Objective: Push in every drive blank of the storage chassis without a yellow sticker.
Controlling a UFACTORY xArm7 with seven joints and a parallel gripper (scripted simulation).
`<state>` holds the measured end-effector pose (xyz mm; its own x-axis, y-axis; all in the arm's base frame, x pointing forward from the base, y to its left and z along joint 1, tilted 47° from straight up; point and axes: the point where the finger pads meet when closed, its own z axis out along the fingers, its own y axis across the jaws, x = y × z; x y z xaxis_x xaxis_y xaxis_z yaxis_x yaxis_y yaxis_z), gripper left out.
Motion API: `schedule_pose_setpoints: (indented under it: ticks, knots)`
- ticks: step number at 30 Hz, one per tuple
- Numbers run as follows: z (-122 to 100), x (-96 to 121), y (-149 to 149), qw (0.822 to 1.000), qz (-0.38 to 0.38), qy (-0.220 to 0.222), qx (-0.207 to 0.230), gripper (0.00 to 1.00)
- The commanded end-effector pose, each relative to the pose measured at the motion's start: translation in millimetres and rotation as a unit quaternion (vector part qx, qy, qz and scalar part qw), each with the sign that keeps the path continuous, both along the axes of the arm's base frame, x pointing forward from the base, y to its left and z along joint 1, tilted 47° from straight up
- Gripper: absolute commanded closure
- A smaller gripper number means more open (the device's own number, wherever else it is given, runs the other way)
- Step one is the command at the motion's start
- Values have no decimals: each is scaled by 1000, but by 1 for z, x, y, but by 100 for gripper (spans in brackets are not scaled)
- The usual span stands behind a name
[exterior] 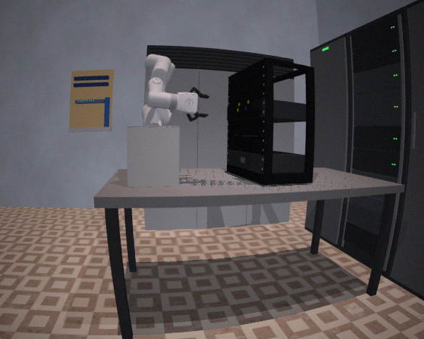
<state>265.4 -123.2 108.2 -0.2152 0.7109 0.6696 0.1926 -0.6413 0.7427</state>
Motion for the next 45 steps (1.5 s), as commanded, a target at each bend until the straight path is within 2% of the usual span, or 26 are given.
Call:
schedule_pose_setpoints:
  ticks: [1, 19, 45]
  knots:
    - [-1, -2, -7, 1000, -19, 4, 11, 0]
    - [-5, -7, -19, 998, -55, 12, 35, 0]
    - [-6, -8, -21, 997, -60, 13, 39, 0]
